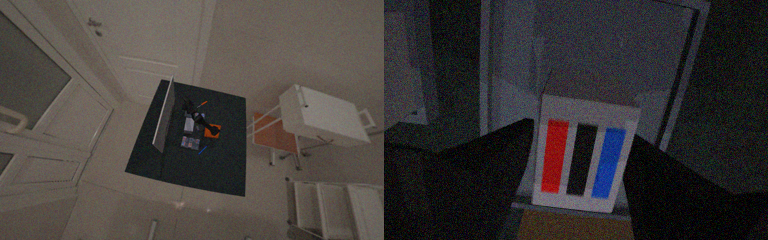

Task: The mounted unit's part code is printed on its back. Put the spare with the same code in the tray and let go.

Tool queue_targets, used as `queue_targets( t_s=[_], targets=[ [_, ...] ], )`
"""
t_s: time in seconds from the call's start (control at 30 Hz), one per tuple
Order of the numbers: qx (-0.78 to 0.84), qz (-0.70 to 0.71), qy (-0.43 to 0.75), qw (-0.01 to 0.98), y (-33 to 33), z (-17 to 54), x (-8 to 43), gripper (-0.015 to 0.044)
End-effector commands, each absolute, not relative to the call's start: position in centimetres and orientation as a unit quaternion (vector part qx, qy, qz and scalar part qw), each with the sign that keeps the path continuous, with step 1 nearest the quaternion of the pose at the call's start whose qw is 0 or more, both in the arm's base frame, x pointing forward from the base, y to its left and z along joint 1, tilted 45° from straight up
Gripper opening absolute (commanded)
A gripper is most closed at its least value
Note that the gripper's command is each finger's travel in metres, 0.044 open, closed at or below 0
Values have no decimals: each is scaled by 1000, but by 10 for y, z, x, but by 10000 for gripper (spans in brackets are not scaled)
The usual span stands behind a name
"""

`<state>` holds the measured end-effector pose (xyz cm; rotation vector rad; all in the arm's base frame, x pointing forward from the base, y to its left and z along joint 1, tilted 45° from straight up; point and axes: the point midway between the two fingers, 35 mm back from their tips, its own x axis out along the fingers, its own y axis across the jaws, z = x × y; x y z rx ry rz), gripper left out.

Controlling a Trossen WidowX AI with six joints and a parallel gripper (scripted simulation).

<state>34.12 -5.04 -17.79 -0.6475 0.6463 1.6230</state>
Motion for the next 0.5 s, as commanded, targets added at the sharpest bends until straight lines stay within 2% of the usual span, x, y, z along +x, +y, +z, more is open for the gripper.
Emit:
queue_targets(
  t_s=[0.0,0.2,0.47],
  targets=[
    [-279,699,278,597,-51,-178,341,289],
    [-279,699,278,597,-53,-176,342,440],
    [-278,698,280,597,-124,-101,354,440]
  ],
)
